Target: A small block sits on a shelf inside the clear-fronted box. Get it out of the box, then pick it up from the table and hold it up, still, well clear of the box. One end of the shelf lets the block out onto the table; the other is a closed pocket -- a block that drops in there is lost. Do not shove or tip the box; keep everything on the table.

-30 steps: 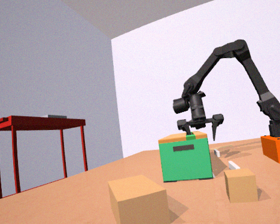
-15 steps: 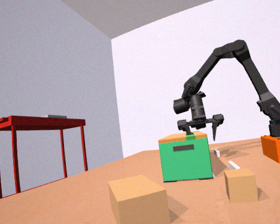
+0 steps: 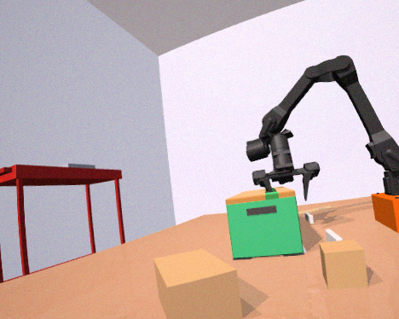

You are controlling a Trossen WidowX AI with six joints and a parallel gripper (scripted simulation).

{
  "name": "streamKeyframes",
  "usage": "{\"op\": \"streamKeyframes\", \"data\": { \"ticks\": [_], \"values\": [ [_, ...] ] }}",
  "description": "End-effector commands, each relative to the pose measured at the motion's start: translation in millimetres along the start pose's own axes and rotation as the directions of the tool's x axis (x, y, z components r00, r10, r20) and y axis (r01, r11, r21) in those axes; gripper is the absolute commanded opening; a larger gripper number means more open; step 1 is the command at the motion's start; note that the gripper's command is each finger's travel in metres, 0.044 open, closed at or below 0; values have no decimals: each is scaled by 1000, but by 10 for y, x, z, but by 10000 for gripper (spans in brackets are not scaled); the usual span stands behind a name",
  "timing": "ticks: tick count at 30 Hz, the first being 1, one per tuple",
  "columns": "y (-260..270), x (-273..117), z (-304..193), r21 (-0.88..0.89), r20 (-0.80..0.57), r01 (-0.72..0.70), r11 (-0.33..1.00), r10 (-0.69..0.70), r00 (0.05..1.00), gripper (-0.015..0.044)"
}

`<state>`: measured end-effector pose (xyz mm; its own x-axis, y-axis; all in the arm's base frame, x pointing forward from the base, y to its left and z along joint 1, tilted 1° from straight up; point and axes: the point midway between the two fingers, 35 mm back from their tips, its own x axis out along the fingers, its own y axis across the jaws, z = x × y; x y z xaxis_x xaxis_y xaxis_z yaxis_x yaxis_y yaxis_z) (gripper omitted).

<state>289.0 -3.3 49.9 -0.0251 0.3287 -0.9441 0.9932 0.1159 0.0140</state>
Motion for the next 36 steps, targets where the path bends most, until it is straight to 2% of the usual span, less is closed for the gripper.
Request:
{"op": "streamKeyframes", "data": {
  "ticks": [1, 36],
  "values": [
    [-7, 21, -38, 4, -4, 1, 1000, -1, 1000, 400],
    [-4, 62, -157, 4, -5, 1, 1000, -1, 1000, 400]
  ]
}}
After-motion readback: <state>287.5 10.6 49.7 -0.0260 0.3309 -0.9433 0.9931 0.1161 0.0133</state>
